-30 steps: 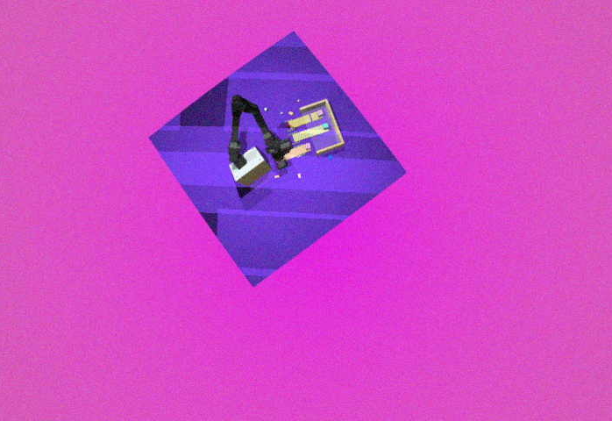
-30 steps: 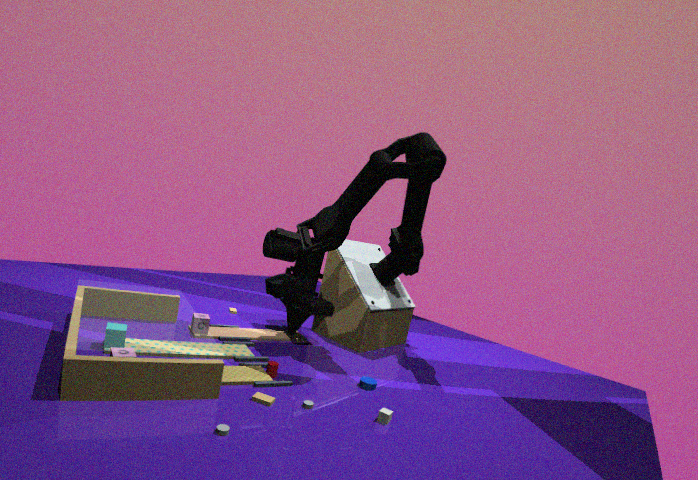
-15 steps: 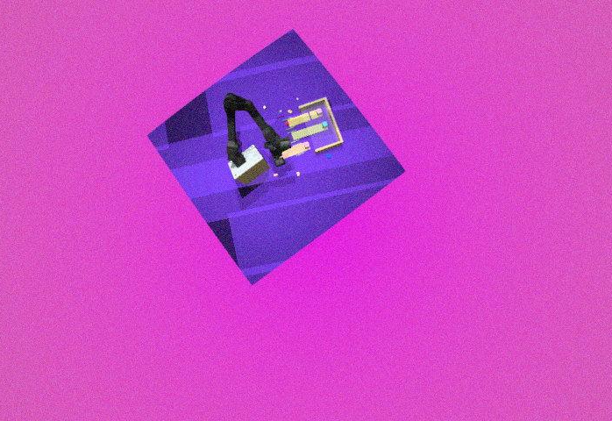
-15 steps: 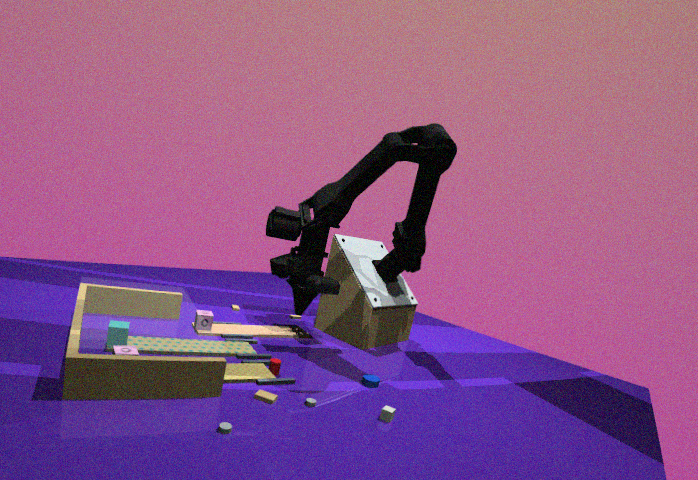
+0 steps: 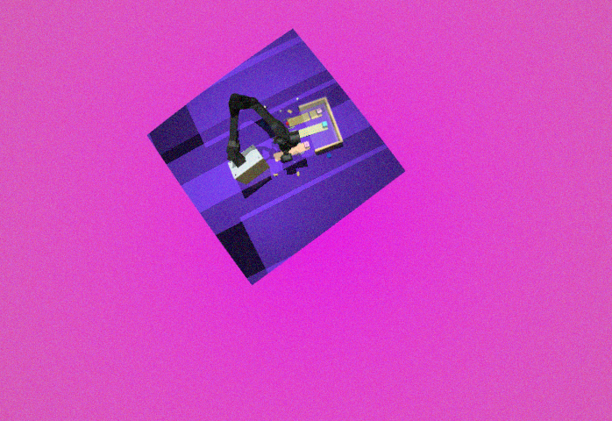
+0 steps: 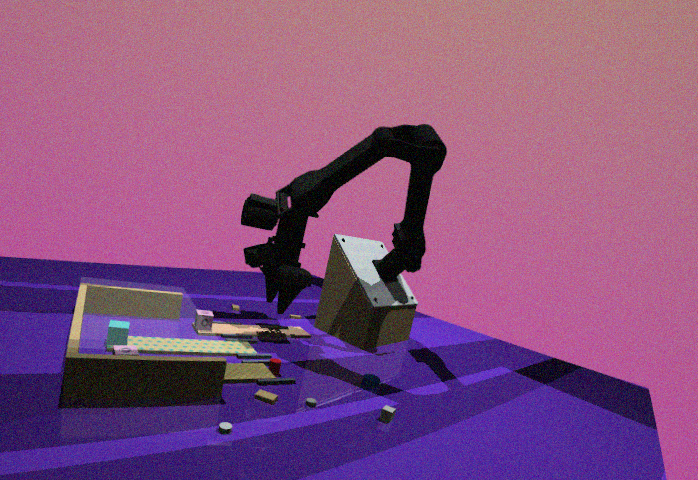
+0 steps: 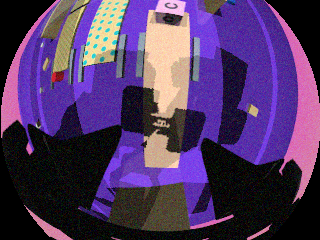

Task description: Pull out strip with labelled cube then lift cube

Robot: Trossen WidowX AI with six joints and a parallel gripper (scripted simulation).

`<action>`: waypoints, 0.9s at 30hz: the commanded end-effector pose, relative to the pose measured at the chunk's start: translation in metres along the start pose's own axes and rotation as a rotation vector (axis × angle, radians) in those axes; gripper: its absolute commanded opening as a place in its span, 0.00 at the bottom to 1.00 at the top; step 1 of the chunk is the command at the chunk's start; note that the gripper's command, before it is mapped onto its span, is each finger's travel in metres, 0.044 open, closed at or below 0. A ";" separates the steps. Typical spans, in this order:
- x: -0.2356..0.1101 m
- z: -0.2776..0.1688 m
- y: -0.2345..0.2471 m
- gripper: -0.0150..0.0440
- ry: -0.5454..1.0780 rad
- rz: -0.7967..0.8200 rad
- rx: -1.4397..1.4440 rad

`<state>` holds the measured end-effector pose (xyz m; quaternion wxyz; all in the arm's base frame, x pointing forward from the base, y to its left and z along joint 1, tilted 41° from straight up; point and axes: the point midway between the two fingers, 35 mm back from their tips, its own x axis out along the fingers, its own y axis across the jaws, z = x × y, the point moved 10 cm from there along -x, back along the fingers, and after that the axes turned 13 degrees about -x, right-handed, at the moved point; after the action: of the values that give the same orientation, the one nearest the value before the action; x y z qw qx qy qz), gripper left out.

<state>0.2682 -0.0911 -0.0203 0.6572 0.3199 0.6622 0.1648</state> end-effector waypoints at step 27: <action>-0.013 0.128 -0.012 1.00 0.002 0.004 0.008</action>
<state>0.3794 -0.1322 -0.0220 0.6609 0.3185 0.6593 0.1647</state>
